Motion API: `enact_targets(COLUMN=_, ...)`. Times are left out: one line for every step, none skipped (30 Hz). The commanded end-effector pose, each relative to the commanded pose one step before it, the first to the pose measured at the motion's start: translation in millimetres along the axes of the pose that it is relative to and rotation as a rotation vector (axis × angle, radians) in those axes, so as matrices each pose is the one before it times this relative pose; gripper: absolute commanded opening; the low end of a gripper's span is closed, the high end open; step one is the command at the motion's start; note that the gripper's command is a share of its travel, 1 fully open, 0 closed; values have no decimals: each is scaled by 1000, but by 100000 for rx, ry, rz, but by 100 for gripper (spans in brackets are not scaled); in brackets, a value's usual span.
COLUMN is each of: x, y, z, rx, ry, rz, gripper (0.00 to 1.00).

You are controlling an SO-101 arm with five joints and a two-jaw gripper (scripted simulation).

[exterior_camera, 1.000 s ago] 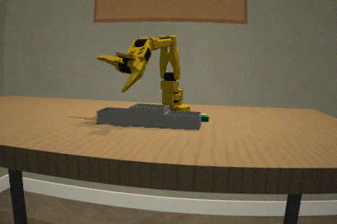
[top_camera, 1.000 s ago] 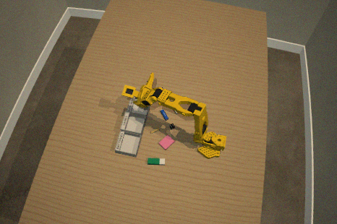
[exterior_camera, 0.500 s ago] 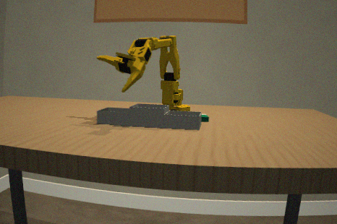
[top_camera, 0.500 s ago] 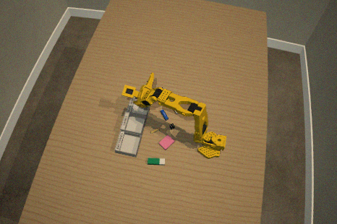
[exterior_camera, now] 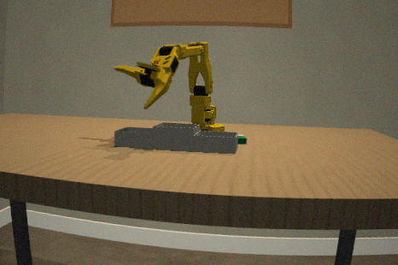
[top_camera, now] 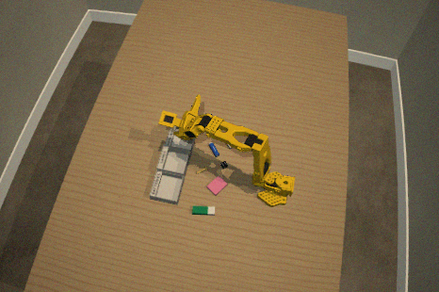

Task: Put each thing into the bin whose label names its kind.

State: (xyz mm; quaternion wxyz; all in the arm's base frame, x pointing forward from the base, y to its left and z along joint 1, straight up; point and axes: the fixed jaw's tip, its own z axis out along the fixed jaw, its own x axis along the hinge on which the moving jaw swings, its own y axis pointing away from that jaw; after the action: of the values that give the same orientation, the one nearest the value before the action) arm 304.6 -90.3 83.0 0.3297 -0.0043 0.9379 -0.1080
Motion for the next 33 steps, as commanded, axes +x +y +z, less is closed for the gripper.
enact_targets(x=-13596, y=-8416, z=-7365, rx=2815, ry=-6178, rz=255, gripper=100)
enact_targets(x=0, y=0, z=0, rx=0, ry=0, rz=0, gripper=100)
enact_targets(x=0, y=0, z=0, rx=0, ry=0, rz=0, gripper=100)
enact_targets(x=0, y=0, z=0, rx=0, ry=0, rz=0, gripper=100)
enact_targets(x=0, y=0, z=0, rx=0, ry=0, rz=0, gripper=100)
enact_targets(x=0, y=0, z=0, rx=0, ry=0, rz=0, gripper=100)
enact_targets(x=0, y=0, z=0, rx=0, ry=0, rz=0, gripper=100)
enact_targets(x=-12, y=24, z=-6, rx=-9, ry=3, rz=7, gripper=100)
enact_targets(x=-79, y=155, z=-30, rx=-46, ry=22, rz=26, gripper=100)
enact_targets(x=-201, y=401, z=-71, rx=-117, ry=55, rz=75, gripper=100)
enact_targets(x=-366, y=724, z=-136, rx=-213, ry=96, rz=130, gripper=100)
enact_targets(x=-547, y=1113, z=-212, rx=-324, ry=151, rz=196, gripper=100)
enact_targets(x=-745, y=1534, z=-297, rx=-445, ry=211, rz=274, gripper=100)
enact_targets(x=-934, y=1976, z=-397, rx=-568, ry=275, rz=349, gripper=100)
enact_targets(x=-1106, y=2426, z=-492, rx=-685, ry=342, rz=423, gripper=100)
enact_targets(x=-1254, y=2863, z=-599, rx=-796, ry=412, rz=489, gripper=100)
enact_targets(x=-1355, y=3273, z=-700, rx=-895, ry=482, rz=554, gripper=100)
enact_targets(x=-1419, y=3644, z=-807, rx=-975, ry=546, rz=606, gripper=100)
enact_targets(x=-1429, y=3953, z=-909, rx=-1033, ry=609, rz=646, gripper=100)
enact_targets(x=-1410, y=4216, z=-993, rx=-1076, ry=662, rz=675, gripper=100)
enact_targets(x=-1334, y=4396, z=-1065, rx=-1093, ry=709, rz=692, gripper=100)
enact_targets(x=-1227, y=4503, z=-1130, rx=-1089, ry=740, rz=696, gripper=100)
enact_targets(x=0, y=0, z=0, rx=0, ry=0, rz=0, gripper=100)
enact_targets(x=0, y=0, z=0, rx=0, ry=0, rz=0, gripper=100)
enact_targets(x=-1095, y=4525, z=-1161, rx=-1066, ry=764, rz=688, gripper=100)
enact_targets(x=-941, y=4463, z=-1172, rx=-1024, ry=772, rz=668, gripper=100)
enact_targets(x=-785, y=4318, z=-1164, rx=-968, ry=759, rz=636, gripper=100)
enact_targets(x=-629, y=4097, z=-1127, rx=-890, ry=737, rz=594, gripper=100)
enact_targets(x=-485, y=3793, z=-1068, rx=-809, ry=693, rz=546, gripper=100)
enact_targets(x=-350, y=3442, z=-977, rx=-716, ry=640, rz=488, gripper=100)
enact_targets(x=-243, y=3027, z=-872, rx=-619, ry=574, rz=423, gripper=100)
enact_targets(x=-156, y=2583, z=-753, rx=-520, ry=492, rz=362, gripper=100)
enact_targets(x=-96, y=2113, z=-625, rx=-418, ry=410, rz=294, gripper=100)
